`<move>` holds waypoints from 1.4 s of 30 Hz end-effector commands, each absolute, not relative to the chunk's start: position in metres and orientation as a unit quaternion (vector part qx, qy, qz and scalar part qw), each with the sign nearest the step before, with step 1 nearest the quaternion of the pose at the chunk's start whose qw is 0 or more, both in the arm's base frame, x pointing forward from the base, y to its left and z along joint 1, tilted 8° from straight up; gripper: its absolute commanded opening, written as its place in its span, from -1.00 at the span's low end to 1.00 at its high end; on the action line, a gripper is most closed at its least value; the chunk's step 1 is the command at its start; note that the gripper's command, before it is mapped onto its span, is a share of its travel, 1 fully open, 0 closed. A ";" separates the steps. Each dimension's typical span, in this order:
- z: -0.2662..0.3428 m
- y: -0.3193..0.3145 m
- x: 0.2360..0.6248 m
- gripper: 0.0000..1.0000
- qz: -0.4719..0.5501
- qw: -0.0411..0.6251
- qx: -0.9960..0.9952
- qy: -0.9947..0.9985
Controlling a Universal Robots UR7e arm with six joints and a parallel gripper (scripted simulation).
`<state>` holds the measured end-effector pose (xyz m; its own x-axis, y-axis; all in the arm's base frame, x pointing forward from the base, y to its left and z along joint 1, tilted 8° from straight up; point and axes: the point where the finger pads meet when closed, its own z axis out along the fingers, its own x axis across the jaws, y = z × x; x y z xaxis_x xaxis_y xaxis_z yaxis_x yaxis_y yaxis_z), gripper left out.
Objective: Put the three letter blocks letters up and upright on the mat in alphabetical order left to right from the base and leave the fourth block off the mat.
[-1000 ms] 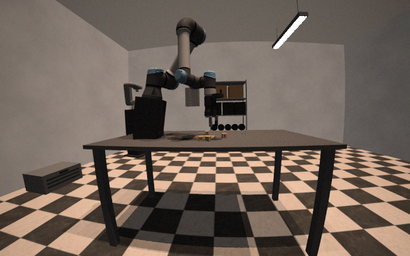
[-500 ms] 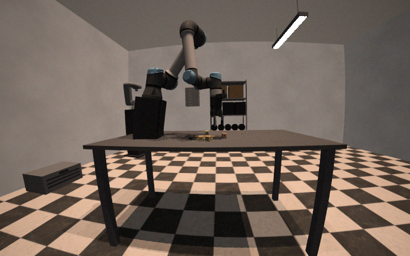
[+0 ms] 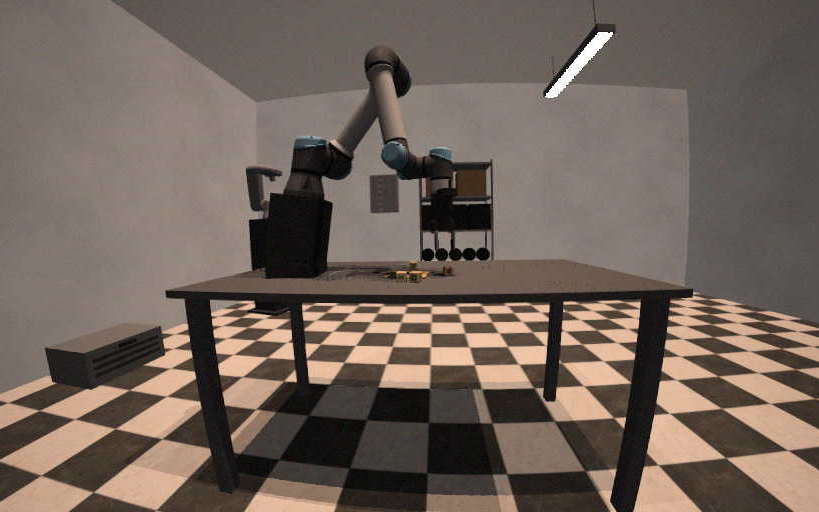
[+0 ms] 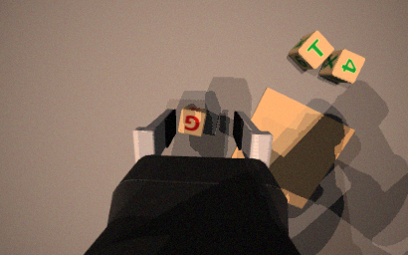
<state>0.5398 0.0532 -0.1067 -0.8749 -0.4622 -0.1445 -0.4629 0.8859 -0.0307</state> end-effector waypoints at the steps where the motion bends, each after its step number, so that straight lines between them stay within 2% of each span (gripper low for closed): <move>1: -0.105 0.062 0.543 1.00 0.005 0.073 -0.200 0.977; 42: -0.103 0.075 0.545 1.00 0.009 0.073 -0.157 0.985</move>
<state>0.5451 0.0751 -0.1030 -0.9402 -0.3072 -0.1469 -0.3098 0.9508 -0.0050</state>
